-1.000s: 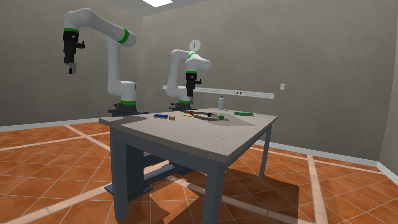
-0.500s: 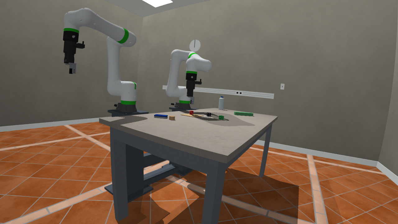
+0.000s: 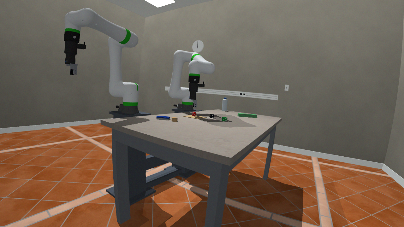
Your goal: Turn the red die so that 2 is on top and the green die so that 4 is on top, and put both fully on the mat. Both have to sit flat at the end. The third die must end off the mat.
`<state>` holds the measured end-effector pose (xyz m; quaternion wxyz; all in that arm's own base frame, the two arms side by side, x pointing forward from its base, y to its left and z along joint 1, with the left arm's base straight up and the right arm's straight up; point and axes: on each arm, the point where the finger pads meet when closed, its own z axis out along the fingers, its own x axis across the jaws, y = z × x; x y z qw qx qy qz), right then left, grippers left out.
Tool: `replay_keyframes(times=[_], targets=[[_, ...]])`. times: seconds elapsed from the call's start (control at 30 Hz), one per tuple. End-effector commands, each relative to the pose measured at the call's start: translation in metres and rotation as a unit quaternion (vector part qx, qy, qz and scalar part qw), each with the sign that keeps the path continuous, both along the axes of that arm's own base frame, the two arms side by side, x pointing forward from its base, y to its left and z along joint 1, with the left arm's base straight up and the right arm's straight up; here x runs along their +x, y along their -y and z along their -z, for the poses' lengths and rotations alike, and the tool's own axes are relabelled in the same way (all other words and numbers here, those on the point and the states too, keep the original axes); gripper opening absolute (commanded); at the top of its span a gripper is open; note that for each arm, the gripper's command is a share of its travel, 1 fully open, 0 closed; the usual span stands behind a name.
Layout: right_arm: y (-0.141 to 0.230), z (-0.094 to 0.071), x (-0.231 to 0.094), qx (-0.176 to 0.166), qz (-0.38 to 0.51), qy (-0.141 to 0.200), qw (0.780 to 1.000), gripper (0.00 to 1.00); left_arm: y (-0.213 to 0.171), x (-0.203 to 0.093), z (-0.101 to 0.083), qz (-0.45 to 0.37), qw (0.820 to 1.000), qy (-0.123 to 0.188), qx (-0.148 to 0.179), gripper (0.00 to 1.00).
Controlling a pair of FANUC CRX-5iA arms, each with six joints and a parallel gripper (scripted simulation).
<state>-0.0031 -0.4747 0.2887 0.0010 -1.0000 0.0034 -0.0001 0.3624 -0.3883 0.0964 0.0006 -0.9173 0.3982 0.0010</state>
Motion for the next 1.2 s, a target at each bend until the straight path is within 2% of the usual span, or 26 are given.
replay_keyframes(times=[0.0, 0.5, 1.17], targets=[[0.0, -0.001, 0.0, -0.001, 0.0, 0.0, 1.0, 1.0, 0.001, 0.0, 0.001, 0.0, 1.0, 0.001, -0.001, 0.87], [0.0, -0.001, 0.0, -0.001, 0.0, 0.0, 1.0, 1.0, 0.0, 0.001, 0.025, 0.0, 1.0, 0.001, -0.001, 0.87], [0.0, -0.001, 0.0, -0.001, 0.0, 0.0, 1.0, 1.0, 0.0, 0.001, 0.037, 0.0, 1.0, 0.001, -0.001, 0.87]])
